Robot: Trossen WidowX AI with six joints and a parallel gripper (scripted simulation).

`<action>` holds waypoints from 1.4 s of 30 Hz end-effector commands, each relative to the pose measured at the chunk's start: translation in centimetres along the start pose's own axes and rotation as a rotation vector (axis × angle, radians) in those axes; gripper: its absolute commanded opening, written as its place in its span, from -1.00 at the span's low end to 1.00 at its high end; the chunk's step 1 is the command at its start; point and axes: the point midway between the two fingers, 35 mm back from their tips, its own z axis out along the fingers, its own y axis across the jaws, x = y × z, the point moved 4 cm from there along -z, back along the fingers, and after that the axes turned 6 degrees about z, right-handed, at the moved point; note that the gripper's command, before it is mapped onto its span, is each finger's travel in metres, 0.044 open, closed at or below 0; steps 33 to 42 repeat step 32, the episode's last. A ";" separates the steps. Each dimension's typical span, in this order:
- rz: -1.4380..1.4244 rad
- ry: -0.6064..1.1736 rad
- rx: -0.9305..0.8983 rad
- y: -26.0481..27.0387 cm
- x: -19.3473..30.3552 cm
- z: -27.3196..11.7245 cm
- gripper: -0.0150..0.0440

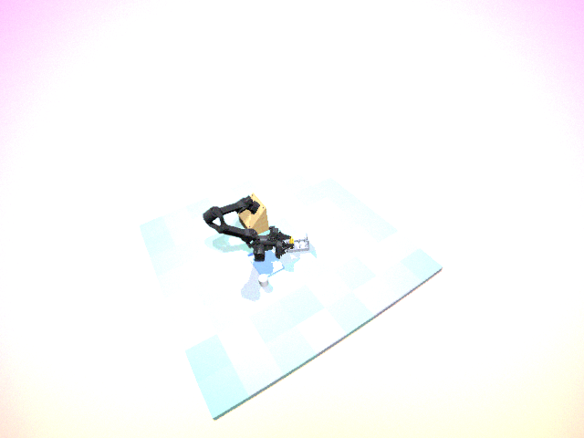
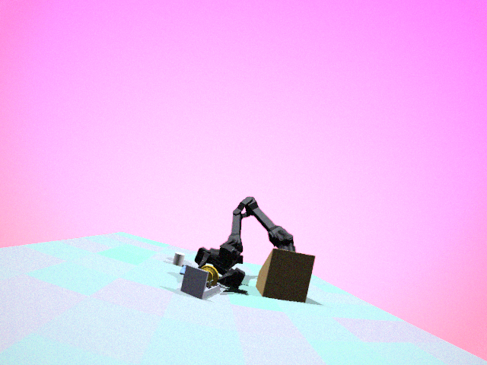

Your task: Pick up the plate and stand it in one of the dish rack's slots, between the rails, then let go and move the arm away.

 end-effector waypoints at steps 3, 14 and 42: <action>0.000 0.000 0.000 0.0 0.0 0.0 0.86; -0.001 0.001 0.001 -2.1 -7.9 -1.4 0.86; 0.221 0.096 -0.073 -2.8 -11.8 -1.6 0.86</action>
